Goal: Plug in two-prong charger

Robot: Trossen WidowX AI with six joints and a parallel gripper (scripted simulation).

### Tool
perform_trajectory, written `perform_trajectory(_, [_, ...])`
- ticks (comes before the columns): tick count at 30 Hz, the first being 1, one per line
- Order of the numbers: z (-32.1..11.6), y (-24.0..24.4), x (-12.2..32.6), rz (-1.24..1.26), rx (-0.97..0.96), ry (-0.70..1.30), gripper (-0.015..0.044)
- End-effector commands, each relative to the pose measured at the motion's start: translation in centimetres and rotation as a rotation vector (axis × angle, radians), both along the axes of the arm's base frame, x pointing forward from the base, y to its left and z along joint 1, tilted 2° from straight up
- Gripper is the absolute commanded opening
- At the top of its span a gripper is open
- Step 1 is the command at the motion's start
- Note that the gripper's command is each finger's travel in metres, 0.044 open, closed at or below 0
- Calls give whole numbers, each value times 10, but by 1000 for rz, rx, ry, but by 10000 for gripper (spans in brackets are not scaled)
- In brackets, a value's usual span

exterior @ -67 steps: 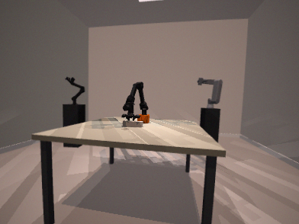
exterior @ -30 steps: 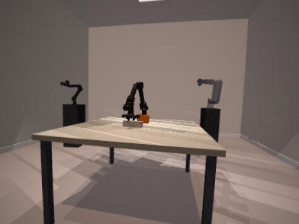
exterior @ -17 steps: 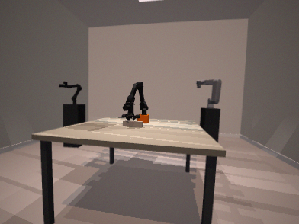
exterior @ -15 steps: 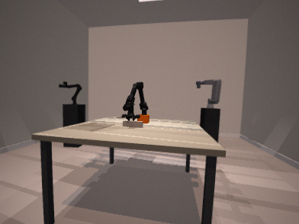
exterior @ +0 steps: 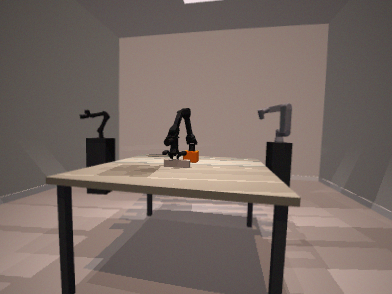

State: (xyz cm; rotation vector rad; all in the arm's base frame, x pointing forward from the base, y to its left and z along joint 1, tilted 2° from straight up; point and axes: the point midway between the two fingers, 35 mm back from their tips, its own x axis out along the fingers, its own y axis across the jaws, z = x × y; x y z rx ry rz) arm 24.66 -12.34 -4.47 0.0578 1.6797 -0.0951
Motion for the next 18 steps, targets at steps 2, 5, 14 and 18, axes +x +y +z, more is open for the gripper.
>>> perform_trajectory(2, [6, -1, 8, 4, -2, -43, 0])
perform_trajectory(5, [6, -1, 8, 4, -2, -43, 0])
perform_trajectory(14, [6, -1, 8, 4, -2, -43, 0])
perform_trajectory(18, [0, 0, 0, 1, 1, -1, 0])
